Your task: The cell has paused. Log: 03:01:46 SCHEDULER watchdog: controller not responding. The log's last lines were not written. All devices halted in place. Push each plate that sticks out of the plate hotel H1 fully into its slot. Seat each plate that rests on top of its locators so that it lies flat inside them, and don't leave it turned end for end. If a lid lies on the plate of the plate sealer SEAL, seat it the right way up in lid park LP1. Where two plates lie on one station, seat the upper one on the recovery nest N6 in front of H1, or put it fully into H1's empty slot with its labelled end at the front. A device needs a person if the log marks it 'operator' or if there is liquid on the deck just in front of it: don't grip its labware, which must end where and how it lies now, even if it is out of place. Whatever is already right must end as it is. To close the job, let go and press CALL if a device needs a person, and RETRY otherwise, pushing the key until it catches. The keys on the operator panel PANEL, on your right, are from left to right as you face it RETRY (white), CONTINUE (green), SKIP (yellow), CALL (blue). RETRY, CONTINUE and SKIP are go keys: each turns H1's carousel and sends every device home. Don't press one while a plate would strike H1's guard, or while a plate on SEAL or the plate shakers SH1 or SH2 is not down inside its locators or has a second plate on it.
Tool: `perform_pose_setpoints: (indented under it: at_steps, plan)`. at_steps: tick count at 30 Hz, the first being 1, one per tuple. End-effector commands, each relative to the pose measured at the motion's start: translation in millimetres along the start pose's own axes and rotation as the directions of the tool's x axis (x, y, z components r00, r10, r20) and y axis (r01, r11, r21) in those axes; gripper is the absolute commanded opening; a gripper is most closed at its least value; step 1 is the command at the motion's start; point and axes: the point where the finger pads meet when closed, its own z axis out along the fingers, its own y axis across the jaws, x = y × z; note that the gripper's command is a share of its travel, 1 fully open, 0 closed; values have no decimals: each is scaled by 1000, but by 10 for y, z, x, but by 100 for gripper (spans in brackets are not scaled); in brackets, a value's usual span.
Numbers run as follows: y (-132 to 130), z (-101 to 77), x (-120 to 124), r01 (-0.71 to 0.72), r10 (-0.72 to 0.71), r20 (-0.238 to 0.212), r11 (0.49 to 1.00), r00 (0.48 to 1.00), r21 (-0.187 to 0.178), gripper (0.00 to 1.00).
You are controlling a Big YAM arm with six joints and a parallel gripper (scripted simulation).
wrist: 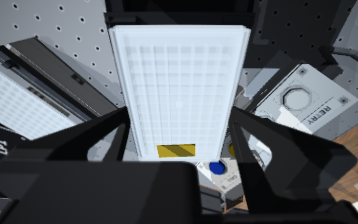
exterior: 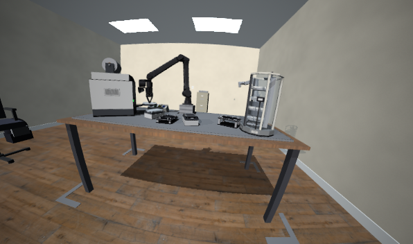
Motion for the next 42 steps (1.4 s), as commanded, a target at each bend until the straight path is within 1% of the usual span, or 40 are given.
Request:
perform_pose_setpoints:
  at_steps: [1,7,10,12,15,19,23,24,28,32,37,40,41,42]
  plan:
    - [-82,-193,-133,-9,9,37,1000,999,-1,84]
    - [-79,-195,-175,-10,10,37,1000,999,-1,84]
    - [-79,-257,-220,-11,11,52,1000,999,-2,84]
    - [-80,-271,-222,-12,12,54,1000,998,-2,84]
    - [-78,-257,-219,-12,12,48,1000,999,-2,84]
    - [-78,-290,-225,-14,14,53,1000,998,-2,84]
    - [-77,-278,-222,-14,14,49,1000,999,-2,84]
    - [-76,-251,-199,-14,14,41,1000,999,-2,84]
    - [-77,-311,-227,-16,16,54,1000,998,-3,84]
    - [-74,-293,-223,-17,17,47,1000,999,-2,84]
    - [-74,-334,-230,-19,19,53,1000,998,-3,84]
    - [-74,-331,-229,-20,20,52,1000,998,-3,84]
    - [-71,-278,-203,-19,19,38,1000,999,-2,84]
    - [-71,-292,-211,-20,20,41,1000,999,-2,84]
